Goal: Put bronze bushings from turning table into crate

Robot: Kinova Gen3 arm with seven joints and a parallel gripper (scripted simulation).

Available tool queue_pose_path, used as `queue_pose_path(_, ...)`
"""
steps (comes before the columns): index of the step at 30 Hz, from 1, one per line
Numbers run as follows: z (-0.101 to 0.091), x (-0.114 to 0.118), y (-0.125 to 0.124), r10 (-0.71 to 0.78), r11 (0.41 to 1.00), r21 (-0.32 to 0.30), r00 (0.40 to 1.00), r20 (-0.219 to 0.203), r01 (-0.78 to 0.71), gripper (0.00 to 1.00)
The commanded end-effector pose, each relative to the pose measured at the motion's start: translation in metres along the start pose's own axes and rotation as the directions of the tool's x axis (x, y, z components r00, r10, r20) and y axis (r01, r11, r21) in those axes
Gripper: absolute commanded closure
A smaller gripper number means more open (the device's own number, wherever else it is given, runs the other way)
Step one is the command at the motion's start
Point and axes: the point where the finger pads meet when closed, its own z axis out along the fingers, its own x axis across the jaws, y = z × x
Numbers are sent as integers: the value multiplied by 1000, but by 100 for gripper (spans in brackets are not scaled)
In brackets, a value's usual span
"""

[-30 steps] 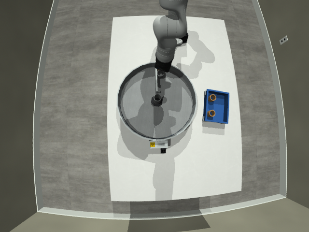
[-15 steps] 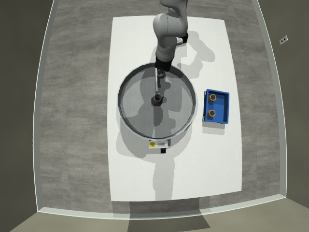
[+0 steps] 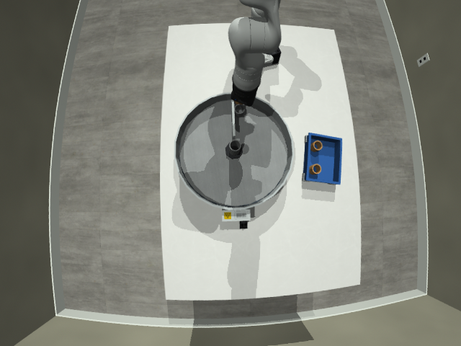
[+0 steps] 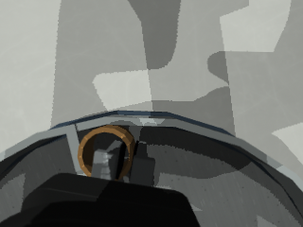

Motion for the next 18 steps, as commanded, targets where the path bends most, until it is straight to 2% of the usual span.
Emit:
queue_pose_path(1, -1, 0, 0, 0, 1000, -2, 1000, 0, 0, 100)
queue_pose_path(9, -8, 0, 0, 0, 1000, -2, 1000, 0, 0, 100)
queue_pose_path(18, -8, 0, 0, 0, 1000, -2, 1000, 0, 0, 100)
